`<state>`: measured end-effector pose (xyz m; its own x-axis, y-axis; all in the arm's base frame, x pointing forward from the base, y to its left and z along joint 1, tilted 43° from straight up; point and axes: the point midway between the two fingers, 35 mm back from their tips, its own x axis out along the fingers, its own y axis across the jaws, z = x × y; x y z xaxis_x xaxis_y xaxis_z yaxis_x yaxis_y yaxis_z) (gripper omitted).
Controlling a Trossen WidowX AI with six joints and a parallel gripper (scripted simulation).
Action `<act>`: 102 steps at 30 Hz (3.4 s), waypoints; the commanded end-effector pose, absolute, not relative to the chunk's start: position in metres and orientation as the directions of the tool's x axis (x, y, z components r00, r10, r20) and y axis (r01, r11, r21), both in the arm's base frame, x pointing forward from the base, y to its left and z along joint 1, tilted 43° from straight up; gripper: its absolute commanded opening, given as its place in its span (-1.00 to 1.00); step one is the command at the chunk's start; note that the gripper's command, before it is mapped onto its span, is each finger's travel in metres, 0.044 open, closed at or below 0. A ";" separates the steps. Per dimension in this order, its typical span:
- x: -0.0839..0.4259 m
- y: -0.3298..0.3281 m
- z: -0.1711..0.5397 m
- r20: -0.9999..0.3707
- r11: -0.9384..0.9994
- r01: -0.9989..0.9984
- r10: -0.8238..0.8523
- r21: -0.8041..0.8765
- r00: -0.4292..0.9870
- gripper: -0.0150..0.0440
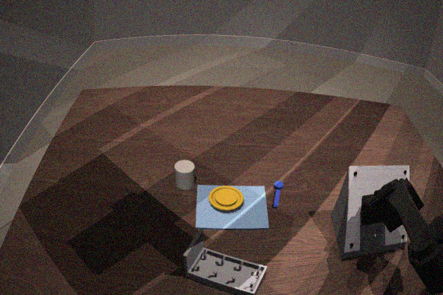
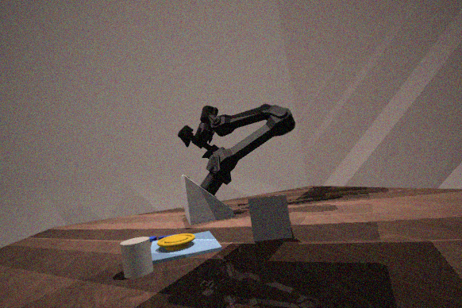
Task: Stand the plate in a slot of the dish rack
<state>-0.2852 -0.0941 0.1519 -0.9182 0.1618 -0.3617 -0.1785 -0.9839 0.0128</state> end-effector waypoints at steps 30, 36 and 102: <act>-0.196 -0.275 0.105 -0.714 -0.681 0.676 -0.322 -0.281 -0.622 0.86; -0.166 -0.298 0.096 -0.773 -0.534 0.793 -0.354 -0.295 -0.526 0.86; 0.228 -0.256 0.021 -0.902 0.844 0.320 0.421 0.430 0.101 0.86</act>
